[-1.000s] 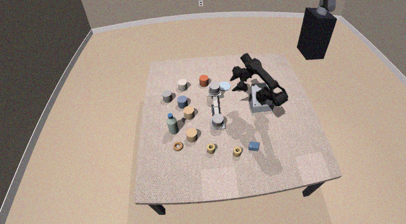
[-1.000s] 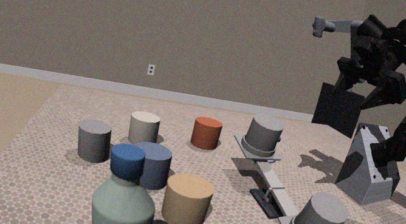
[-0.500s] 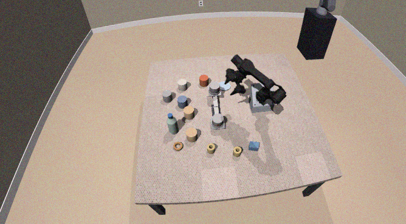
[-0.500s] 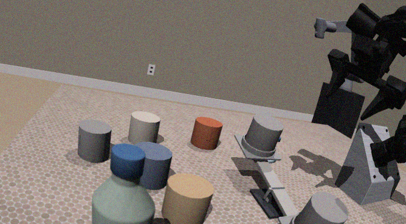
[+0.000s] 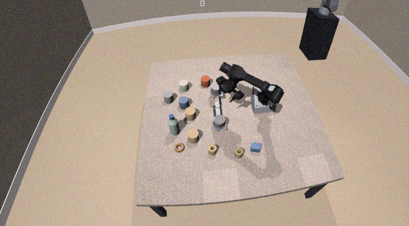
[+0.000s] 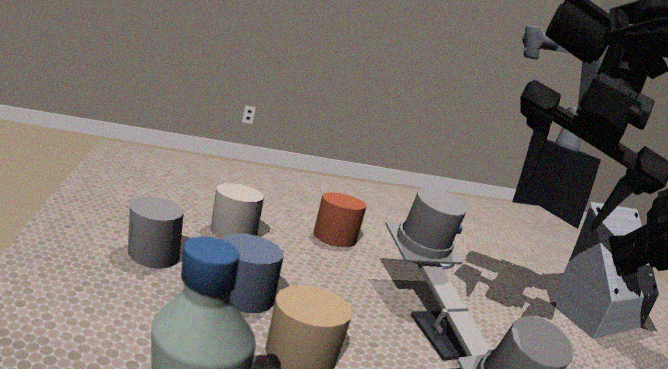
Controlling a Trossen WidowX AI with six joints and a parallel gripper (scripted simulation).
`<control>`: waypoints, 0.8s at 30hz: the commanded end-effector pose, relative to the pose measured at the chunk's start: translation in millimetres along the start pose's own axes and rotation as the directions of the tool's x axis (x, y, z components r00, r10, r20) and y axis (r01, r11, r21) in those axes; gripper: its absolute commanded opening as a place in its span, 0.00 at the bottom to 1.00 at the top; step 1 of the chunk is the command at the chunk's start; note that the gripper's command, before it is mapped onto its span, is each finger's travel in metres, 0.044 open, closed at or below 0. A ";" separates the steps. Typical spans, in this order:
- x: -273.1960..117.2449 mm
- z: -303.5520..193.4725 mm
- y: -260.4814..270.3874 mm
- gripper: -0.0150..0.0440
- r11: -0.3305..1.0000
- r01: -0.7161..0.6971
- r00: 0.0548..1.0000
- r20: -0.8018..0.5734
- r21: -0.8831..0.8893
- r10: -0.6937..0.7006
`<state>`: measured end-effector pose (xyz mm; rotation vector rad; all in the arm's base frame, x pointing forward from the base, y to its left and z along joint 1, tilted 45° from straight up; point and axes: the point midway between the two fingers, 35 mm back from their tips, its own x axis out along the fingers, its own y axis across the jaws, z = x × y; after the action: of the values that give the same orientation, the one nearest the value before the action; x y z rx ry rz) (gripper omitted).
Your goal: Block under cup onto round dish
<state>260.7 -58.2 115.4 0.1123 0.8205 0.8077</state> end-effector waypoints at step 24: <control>86.1 65.9 38.4 1.00 0.679 -0.346 0.935 -0.296 -0.647 0.194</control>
<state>313.4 31.9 124.5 -0.4932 0.6672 1.3392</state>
